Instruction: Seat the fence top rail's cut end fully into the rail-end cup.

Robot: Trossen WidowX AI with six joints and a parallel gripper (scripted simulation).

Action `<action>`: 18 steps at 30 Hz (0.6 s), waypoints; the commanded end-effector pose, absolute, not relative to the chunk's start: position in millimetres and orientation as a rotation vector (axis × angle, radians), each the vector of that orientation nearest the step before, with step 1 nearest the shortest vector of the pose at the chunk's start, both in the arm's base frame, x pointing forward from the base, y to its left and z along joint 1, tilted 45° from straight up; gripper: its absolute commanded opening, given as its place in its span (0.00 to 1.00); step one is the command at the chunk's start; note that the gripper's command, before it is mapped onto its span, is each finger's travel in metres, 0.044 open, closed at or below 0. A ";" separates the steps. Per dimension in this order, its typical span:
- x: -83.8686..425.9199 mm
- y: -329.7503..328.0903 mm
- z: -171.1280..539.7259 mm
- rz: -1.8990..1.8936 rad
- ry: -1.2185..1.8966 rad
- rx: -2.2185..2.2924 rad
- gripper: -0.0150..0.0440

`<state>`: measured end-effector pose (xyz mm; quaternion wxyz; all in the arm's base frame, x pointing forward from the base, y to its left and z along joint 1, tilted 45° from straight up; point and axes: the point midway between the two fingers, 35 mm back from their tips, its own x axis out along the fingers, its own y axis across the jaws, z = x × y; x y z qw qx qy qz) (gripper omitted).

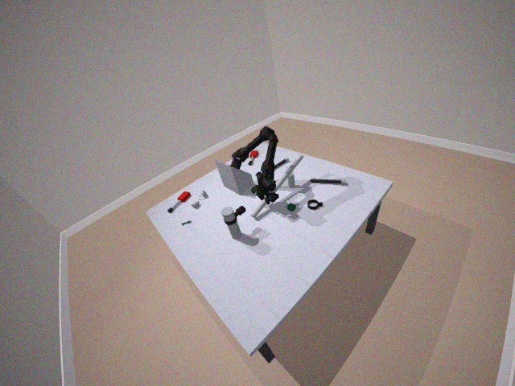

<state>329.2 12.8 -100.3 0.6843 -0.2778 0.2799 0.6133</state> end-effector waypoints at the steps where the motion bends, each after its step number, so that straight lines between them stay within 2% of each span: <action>1: 333.8 -11.6 -90.6 1.336 0.674 -0.696 0.25; 9: 325.9 -60.5 -68.6 1.291 0.826 -0.831 0.25; 18: 325.2 -63.2 -67.3 1.288 0.835 -0.838 0.25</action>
